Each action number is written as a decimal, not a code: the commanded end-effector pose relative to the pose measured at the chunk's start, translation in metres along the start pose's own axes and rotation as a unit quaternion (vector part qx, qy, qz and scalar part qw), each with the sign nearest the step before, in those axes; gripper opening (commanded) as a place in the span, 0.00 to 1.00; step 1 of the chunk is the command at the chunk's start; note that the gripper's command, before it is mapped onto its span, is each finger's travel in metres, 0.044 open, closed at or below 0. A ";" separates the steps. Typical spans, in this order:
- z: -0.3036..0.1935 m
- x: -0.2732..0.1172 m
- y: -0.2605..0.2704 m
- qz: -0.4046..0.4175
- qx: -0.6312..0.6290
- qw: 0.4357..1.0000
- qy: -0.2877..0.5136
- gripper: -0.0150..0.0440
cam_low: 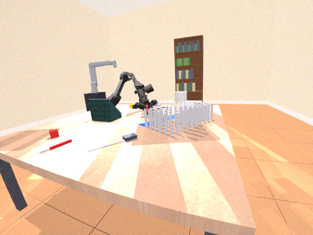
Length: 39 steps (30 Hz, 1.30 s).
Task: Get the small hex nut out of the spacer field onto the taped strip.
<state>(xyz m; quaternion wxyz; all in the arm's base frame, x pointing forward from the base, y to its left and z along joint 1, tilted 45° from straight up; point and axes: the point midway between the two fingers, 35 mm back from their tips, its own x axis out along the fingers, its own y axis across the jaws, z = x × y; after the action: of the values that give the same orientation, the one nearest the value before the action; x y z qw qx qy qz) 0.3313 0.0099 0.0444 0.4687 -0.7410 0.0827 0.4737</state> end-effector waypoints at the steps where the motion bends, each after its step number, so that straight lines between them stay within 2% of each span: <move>1: -0.005 0.001 -0.002 -0.004 -0.003 1.000 0.003 0.25; 39: -0.024 0.013 -0.003 -0.004 -0.003 1.000 0.004 0.25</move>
<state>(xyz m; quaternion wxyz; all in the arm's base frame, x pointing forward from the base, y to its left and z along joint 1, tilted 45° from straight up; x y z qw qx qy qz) 0.3496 -0.0004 0.0368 0.4688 -0.7412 0.0825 0.4734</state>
